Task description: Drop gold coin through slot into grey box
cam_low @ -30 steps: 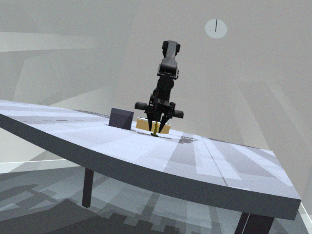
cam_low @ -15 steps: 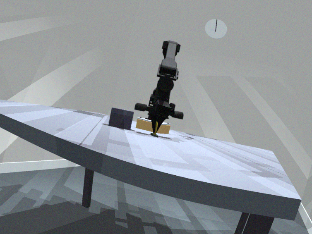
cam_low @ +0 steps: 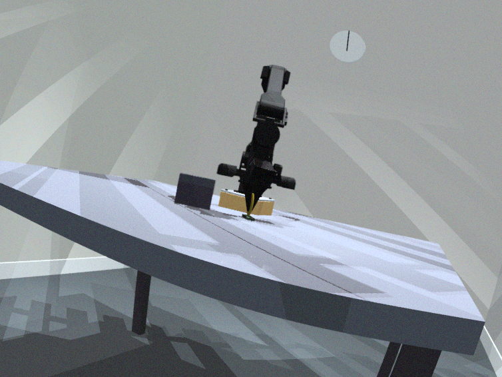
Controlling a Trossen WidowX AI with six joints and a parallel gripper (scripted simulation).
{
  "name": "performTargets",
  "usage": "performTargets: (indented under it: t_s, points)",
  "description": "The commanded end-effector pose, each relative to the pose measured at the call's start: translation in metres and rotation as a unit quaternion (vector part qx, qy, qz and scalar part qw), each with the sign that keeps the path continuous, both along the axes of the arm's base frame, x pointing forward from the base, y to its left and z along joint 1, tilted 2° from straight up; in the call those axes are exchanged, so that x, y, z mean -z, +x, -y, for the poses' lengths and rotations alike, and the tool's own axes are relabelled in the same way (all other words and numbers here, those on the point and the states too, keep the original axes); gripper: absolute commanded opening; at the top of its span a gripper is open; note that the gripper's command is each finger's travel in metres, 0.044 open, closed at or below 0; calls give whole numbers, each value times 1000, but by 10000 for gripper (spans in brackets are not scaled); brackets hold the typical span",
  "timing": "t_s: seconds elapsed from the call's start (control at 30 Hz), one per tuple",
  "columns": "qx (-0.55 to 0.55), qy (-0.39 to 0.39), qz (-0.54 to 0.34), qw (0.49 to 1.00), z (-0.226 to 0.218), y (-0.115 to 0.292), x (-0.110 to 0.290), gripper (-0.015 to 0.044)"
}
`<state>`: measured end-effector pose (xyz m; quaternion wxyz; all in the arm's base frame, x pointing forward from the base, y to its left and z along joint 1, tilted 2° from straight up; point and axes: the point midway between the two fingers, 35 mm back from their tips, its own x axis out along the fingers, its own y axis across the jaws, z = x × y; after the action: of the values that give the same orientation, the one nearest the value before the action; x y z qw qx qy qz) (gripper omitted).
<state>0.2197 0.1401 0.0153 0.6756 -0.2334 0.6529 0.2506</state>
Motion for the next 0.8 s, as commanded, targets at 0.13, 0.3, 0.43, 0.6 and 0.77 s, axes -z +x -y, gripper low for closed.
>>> performTargets:
  t_s: [0.13,0.3,0.43,0.6,0.77]
  points:
    - [1,4,5,1000,-2,4,-22,0]
    - [1,4,5,1000,-2,4,-34,0]
    - [1,4,5,1000,-1,4,-45,0]
    - [1,4,5,1000,0,3,-57,0]
    - [1,4,5,1000,1,1,-70,0]
